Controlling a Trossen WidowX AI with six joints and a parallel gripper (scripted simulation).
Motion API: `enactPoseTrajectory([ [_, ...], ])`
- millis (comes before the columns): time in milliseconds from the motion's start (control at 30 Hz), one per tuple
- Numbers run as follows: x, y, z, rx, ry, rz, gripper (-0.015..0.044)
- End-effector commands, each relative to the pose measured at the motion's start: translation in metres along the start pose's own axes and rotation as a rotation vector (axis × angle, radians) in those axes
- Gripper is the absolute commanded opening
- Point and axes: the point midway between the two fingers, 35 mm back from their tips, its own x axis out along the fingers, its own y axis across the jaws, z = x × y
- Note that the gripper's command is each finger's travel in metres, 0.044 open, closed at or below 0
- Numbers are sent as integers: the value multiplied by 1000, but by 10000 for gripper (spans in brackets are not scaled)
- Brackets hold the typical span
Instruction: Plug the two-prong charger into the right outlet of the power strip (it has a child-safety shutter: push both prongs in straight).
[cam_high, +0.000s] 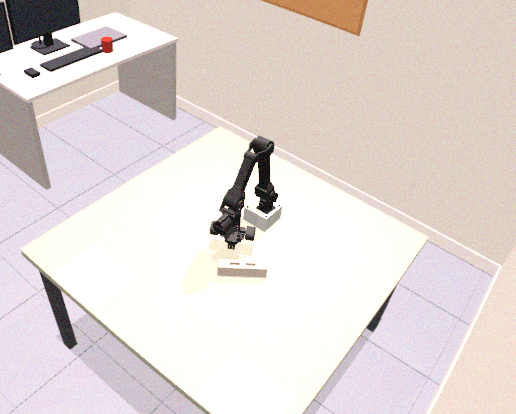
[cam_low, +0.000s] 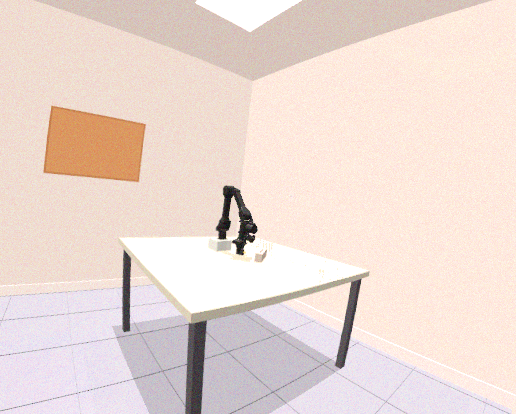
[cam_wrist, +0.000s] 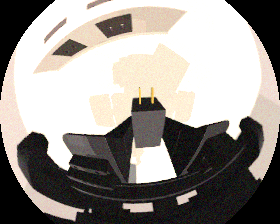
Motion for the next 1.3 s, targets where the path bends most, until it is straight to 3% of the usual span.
enactPoseTrajectory([
  [0, 3, 4, 5, -57, 0, -9, 0],
  [1267, 4, 20, 57, -141, -3, -13, 0],
])
